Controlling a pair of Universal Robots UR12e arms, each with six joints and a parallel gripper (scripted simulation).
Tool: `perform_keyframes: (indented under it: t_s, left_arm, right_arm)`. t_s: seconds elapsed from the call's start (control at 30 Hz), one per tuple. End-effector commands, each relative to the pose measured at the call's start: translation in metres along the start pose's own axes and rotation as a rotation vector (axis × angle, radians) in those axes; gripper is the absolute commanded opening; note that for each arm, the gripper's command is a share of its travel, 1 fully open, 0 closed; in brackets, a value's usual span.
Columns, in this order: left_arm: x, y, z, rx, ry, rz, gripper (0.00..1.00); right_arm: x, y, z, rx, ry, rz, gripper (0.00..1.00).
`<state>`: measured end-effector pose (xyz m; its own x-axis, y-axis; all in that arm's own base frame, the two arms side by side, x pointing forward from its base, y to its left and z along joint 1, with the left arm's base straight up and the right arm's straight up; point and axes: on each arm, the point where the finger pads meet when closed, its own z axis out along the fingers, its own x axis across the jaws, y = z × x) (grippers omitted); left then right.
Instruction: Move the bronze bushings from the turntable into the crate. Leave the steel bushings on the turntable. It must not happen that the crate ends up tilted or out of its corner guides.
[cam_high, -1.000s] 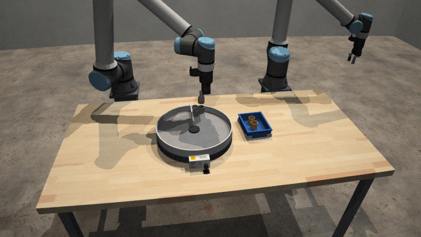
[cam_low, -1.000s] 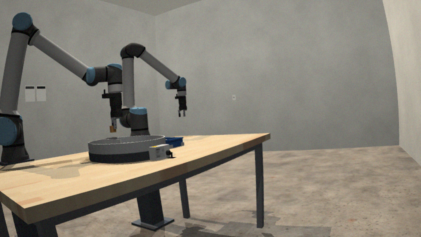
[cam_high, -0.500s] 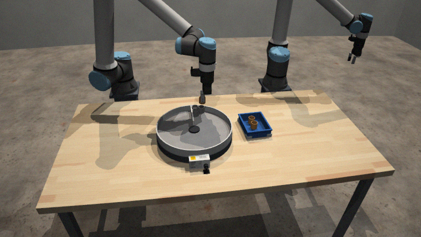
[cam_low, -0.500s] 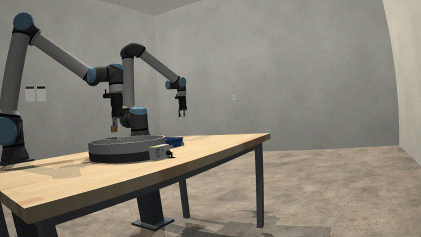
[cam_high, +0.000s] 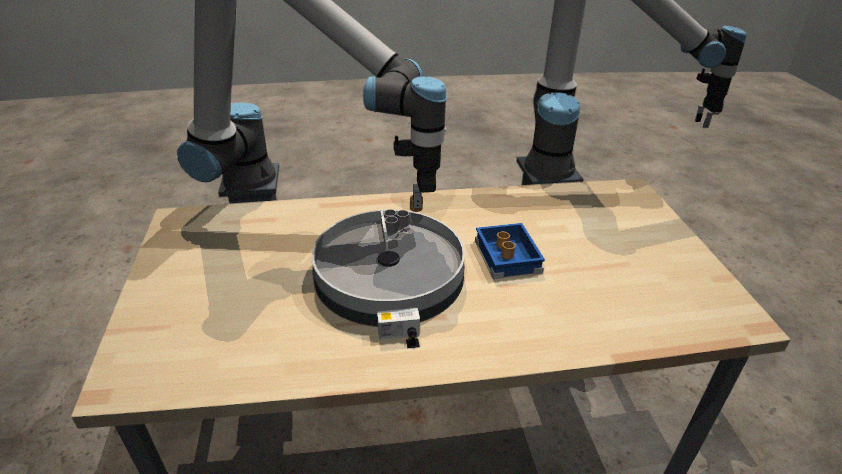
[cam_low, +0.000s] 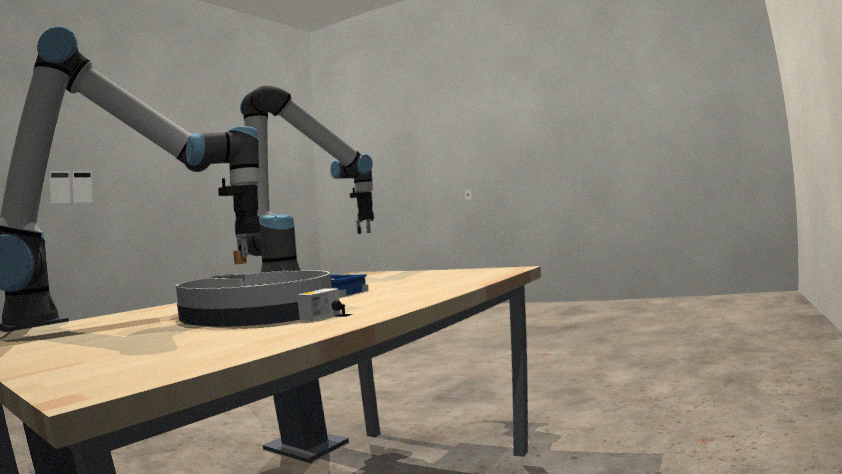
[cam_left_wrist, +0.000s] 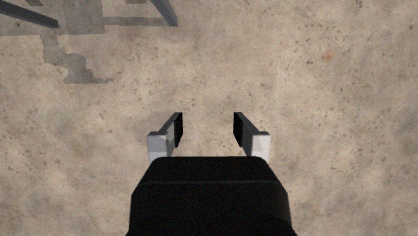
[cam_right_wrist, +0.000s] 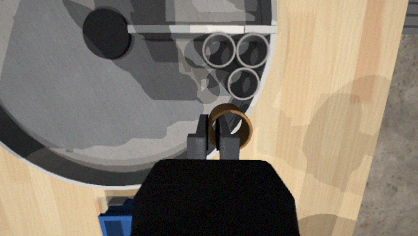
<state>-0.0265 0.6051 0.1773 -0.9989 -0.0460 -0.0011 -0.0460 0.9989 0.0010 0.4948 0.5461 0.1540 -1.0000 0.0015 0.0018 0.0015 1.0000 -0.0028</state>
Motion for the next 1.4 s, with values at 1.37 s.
perform_keyframes:
  t_s: [1.37]
  left_arm:
    - [0.002,-0.002,0.0,0.001,0.001,-0.001,1.0]
  right_arm:
    - [-0.137,0.222,-0.004,-0.005,-0.002,0.0,0.0]
